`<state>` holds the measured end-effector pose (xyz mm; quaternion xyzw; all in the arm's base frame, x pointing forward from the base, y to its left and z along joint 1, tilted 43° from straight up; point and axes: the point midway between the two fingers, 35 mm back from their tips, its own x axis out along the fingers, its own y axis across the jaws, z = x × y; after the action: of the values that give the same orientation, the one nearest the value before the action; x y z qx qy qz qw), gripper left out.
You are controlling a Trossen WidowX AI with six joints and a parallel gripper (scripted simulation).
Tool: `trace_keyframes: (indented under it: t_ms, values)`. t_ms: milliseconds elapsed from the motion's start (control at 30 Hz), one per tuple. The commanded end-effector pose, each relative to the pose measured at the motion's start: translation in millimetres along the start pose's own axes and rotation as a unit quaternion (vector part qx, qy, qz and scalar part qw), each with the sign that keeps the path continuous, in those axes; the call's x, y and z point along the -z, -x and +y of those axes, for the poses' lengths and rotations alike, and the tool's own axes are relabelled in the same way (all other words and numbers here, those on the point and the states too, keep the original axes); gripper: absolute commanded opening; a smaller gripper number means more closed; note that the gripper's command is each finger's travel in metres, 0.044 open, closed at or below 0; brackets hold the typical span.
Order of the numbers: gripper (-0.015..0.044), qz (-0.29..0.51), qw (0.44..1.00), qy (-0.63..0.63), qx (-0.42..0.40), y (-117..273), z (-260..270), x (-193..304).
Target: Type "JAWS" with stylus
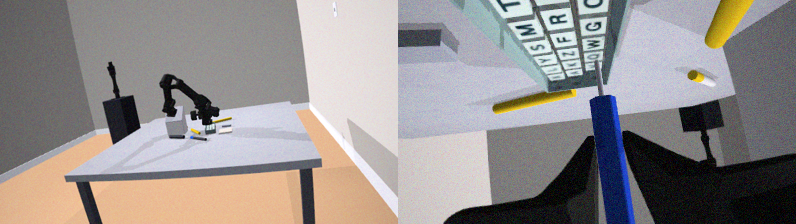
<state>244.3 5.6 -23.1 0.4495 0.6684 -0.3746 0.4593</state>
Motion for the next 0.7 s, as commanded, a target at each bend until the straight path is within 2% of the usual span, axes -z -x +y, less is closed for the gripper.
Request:
trace_keyframes:
  t_ms: [0,667]
  values:
    - [0.0081,0.0,1.0,0.001,0.003,-2.4,-0.3,-2.2]
    - [0.0081,-0.001,1.0,0.001,0.003,-5.2,-0.4,-7.1]
